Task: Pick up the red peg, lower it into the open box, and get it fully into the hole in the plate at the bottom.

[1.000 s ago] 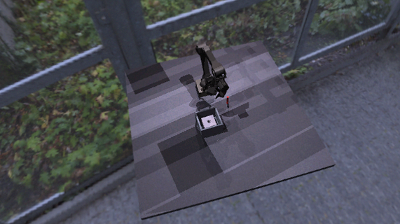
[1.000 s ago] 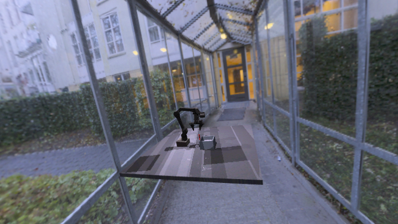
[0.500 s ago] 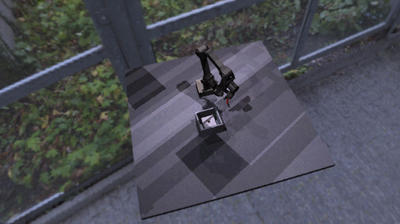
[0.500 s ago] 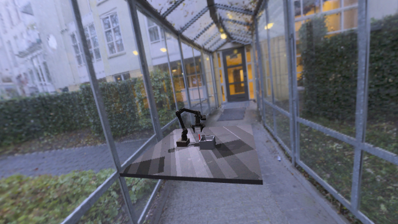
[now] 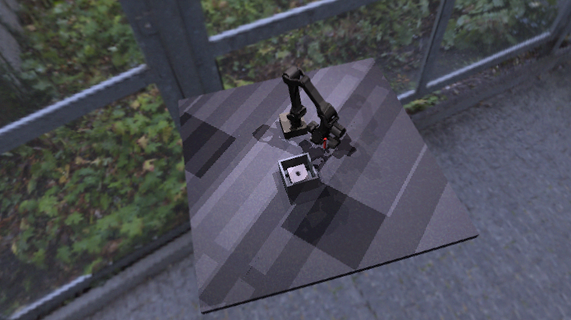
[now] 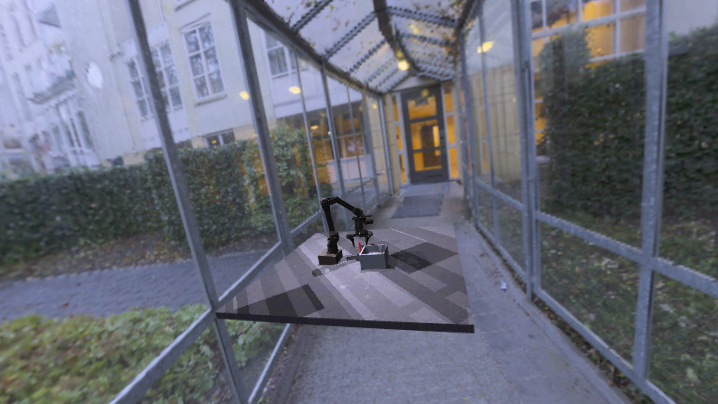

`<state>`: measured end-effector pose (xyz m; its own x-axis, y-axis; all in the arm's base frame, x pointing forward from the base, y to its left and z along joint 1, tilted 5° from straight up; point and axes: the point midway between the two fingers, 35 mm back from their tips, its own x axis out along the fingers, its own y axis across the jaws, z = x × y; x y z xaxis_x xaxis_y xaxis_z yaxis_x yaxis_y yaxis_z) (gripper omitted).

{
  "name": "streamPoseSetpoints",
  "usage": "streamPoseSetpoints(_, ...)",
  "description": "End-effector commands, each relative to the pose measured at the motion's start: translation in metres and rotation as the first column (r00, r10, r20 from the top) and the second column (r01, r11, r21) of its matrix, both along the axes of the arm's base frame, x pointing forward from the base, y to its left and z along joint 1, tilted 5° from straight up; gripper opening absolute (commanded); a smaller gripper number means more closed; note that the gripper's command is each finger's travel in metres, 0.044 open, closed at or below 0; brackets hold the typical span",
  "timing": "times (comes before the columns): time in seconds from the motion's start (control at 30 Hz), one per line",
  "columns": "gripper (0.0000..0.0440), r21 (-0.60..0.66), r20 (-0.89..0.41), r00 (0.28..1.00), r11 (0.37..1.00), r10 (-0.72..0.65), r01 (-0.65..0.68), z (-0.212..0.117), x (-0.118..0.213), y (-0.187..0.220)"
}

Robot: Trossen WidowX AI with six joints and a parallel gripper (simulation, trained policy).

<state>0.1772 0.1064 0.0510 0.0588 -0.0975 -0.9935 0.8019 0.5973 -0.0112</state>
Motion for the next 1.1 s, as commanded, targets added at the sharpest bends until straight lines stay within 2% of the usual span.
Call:
streamPoseSetpoints(0.0,0.0439,0.026,0.013,1.0,1.0,-0.018,0.017,-0.014,0.0,0.006)
streamPoseSetpoints(0.1,0.0425,0.044,0.021,0.999,0.998,-0.035,0.034,-0.024,0.0,0.01)
streamPoseSetpoints(0.2,0.0374,0.057,0.012,0.998,0.997,-0.057,0.056,-0.032,-0.003,0.012)
streamPoseSetpoints(0.7,0.0,0.133,-0.079,0.994,0.987,-0.081,0.091,-0.036,-0.011,0.015)
streamPoseSetpoints(1.07,0.0,0.084,0.025,1.0,0.996,0.018,-0.02,-0.003,0.002,0.001)
